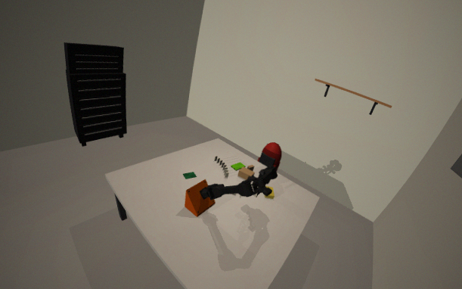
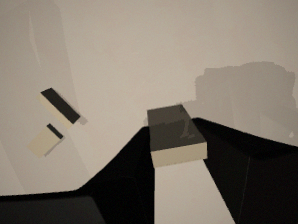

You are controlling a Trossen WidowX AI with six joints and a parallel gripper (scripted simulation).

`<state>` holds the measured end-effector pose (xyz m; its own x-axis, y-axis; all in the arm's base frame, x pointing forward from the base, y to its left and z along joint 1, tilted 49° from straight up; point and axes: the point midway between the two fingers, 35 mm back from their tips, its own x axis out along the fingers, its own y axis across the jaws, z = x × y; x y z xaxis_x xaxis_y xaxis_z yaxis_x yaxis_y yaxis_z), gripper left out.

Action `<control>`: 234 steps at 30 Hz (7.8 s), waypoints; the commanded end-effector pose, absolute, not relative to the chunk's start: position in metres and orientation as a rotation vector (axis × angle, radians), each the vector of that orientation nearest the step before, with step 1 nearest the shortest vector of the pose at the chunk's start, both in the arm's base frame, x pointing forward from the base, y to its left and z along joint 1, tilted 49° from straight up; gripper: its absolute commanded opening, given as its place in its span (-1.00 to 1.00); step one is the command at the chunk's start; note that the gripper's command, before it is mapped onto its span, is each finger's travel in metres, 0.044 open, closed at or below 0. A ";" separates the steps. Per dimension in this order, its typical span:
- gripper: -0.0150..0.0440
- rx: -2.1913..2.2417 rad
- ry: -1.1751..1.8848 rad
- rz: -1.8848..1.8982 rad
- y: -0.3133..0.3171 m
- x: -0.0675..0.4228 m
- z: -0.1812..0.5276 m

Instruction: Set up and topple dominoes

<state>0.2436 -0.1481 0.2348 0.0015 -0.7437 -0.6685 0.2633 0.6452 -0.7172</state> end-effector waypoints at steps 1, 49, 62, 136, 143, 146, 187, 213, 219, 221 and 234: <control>-0.13 -0.487 1.332 -0.823 -0.115 0.238 0.271; -0.13 -1.187 1.741 -0.084 0.022 0.353 -0.017; -0.13 -1.192 1.744 -0.092 -0.012 0.345 -0.044; 1.00 0.374 0.763 -1.433 -0.096 0.253 0.072; 1.00 0.369 0.759 -1.436 -0.119 0.247 0.055; 1.00 0.369 0.759 -1.436 -0.121 0.247 0.053; -0.13 0.370 0.761 -1.435 -0.096 0.238 0.080; -0.13 -0.185 1.223 -1.050 -0.113 0.217 0.208; -0.13 -0.416 1.364 -0.889 -0.137 0.202 0.238; -0.13 -0.416 1.364 -0.889 -0.137 0.202 0.238; -0.13 -0.269 1.321 -0.848 -0.142 0.204 0.216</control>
